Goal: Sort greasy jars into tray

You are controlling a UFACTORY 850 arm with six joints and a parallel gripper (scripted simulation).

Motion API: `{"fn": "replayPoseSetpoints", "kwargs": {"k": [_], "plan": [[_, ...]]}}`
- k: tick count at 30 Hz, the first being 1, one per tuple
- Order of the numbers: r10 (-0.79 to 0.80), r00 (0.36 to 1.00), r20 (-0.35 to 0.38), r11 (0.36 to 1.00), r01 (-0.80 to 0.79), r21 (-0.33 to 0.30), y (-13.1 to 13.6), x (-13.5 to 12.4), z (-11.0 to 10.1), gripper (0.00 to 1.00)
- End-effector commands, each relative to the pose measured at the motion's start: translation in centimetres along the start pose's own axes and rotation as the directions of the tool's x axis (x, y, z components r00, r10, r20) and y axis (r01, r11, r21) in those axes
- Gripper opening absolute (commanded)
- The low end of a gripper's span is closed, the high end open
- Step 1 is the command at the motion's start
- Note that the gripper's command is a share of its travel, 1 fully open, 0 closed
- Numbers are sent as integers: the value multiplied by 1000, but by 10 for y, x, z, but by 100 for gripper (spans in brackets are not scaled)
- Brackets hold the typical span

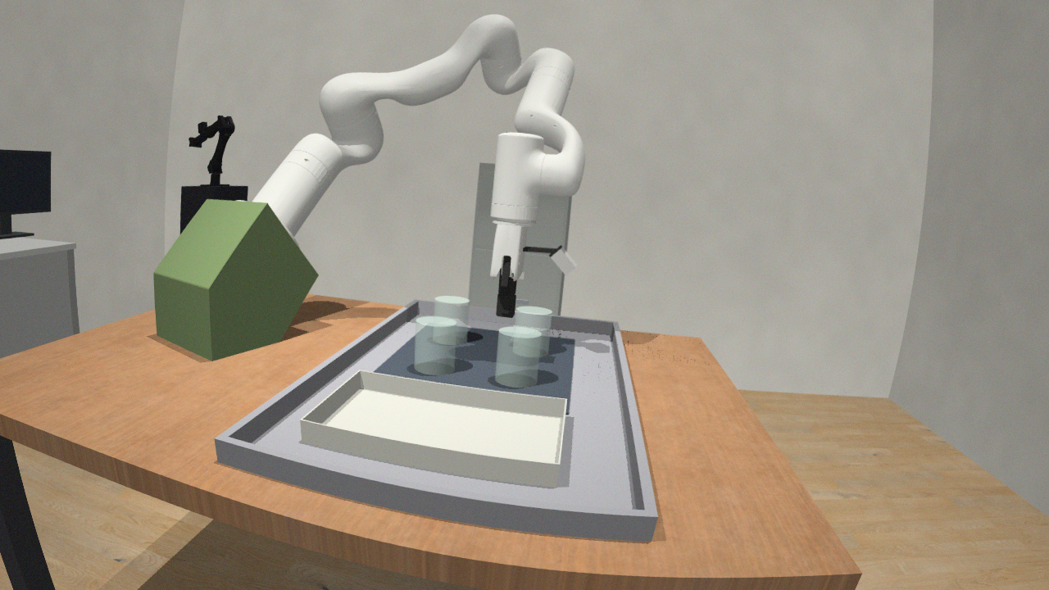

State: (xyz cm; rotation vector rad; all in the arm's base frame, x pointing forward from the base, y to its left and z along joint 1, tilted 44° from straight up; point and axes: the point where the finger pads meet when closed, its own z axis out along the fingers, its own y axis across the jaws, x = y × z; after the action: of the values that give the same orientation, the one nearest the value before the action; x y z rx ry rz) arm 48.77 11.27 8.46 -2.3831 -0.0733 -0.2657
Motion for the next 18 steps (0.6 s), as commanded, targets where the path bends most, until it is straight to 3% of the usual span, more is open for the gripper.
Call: {"fn": "replayPoseSetpoints", "kwargs": {"k": [1,18], "plan": [[0,1000,-1,1000,0,0,0,1,0,0],[0,1000,-1,1000,0,0,0,3,0,0]]}}
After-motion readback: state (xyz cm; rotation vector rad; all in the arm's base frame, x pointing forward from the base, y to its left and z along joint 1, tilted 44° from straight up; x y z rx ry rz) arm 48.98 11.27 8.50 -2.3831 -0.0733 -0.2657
